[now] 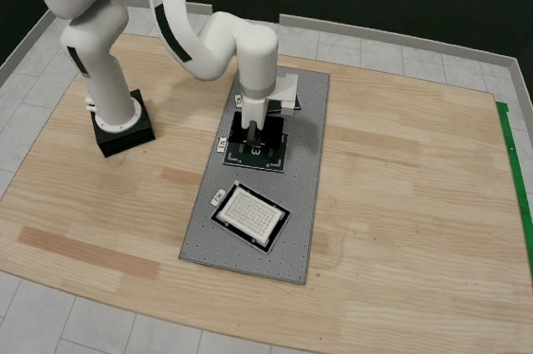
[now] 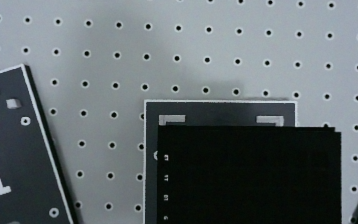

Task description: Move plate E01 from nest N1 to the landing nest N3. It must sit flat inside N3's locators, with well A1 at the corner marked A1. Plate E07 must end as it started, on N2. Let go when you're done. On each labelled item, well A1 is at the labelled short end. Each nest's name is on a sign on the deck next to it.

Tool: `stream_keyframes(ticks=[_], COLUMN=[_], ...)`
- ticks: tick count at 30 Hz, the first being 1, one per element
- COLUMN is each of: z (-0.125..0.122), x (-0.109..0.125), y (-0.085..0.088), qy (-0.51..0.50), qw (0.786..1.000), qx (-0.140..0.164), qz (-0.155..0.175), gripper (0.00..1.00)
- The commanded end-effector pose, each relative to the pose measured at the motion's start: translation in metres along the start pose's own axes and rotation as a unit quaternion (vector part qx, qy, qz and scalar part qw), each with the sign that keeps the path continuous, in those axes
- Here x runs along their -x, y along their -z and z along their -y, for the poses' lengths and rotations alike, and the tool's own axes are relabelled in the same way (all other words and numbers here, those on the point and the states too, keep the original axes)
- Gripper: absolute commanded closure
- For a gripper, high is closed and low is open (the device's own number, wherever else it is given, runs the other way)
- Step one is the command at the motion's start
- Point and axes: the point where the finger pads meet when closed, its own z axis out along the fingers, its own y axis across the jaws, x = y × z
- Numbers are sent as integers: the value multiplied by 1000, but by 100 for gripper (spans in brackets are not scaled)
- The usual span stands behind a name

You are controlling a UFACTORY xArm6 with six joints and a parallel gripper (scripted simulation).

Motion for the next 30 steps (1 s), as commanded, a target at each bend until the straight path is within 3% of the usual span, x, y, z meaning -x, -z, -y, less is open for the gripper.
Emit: stream_keyframes(ticks=[1,30], z=[0,0], x=[-2,-2], y=[-6,-47], qy=[0,0], qw=[1000,1000], qx=[0,0], qz=[-2,-2], gripper=[100,100])
